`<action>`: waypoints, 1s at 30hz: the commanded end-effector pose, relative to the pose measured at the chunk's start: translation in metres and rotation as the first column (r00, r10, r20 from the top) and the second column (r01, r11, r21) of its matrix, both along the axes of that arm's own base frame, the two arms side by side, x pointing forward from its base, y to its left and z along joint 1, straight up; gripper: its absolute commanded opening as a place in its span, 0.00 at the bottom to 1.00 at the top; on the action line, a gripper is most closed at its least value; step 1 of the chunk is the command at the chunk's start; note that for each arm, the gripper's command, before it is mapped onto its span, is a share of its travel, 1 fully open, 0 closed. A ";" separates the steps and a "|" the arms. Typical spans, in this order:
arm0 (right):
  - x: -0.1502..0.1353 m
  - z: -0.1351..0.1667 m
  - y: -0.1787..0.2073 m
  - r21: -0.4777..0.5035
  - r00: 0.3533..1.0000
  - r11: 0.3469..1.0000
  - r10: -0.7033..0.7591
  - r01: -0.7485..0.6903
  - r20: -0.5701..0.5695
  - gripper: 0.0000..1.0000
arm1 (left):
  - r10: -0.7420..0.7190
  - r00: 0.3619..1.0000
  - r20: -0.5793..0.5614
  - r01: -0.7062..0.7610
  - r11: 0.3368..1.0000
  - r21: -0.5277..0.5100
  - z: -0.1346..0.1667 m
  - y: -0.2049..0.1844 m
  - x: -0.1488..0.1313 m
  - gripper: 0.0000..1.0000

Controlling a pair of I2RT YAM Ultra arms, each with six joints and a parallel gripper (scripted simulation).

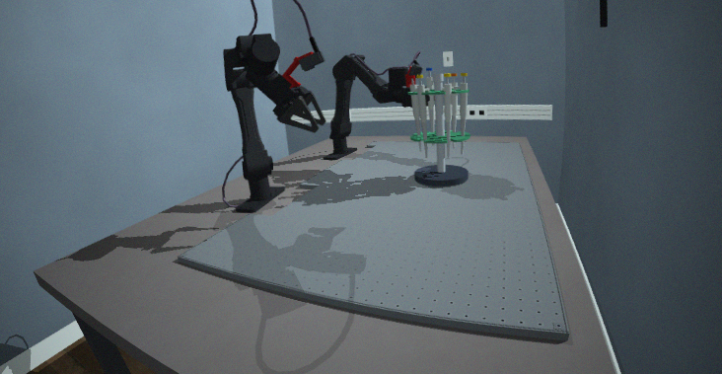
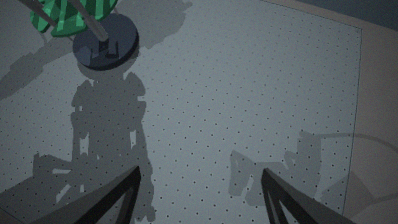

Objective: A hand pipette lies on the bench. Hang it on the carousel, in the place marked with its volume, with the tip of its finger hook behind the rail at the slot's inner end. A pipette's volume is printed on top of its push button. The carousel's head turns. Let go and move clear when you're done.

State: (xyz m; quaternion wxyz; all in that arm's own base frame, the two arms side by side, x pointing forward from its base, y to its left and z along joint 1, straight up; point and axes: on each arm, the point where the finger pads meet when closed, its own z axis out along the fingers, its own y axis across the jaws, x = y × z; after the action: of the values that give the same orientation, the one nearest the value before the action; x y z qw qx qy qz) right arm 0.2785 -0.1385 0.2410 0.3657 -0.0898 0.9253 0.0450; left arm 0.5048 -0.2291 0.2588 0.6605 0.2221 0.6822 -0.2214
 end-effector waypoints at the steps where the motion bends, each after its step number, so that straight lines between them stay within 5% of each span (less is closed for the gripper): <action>1: 0.005 0.012 -0.004 -0.018 0.999 1.000 0.005 -0.005 0.042 1.00 | -0.026 0.996 0.085 0.028 0.999 -0.031 0.040 -0.009 -0.003 0.12; 7: 0.005 0.012 -0.004 -0.018 0.999 1.000 0.005 -0.005 0.042 1.00 | -0.026 0.996 0.085 0.028 0.999 -0.031 0.040 -0.009 -0.003 0.12; 13: 0.005 0.012 -0.004 -0.018 0.999 1.000 0.005 -0.005 0.042 1.00 | -0.191 0.981 0.035 0.191 0.981 -0.012 0.018 0.000 0.007 0.12; 17: 0.005 0.012 -0.004 -0.018 0.999 1.000 0.005 -0.005 0.042 1.00 | -0.196 0.976 0.094 0.198 0.980 -0.016 0.042 -0.002 -0.001 0.12; 30: 0.005 0.012 -0.004 -0.018 0.999 1.000 0.005 -0.005 0.042 1.00 | -0.209 0.973 0.096 0.211 0.977 -0.016 0.043 -0.009 -0.004 0.12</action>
State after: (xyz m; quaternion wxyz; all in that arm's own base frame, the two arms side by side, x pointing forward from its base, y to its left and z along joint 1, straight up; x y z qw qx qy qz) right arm 0.2785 -0.1385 0.2410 0.3657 -0.0898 0.9253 0.0450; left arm 0.5058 -0.2294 0.2579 0.6363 0.2804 0.6603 -0.2837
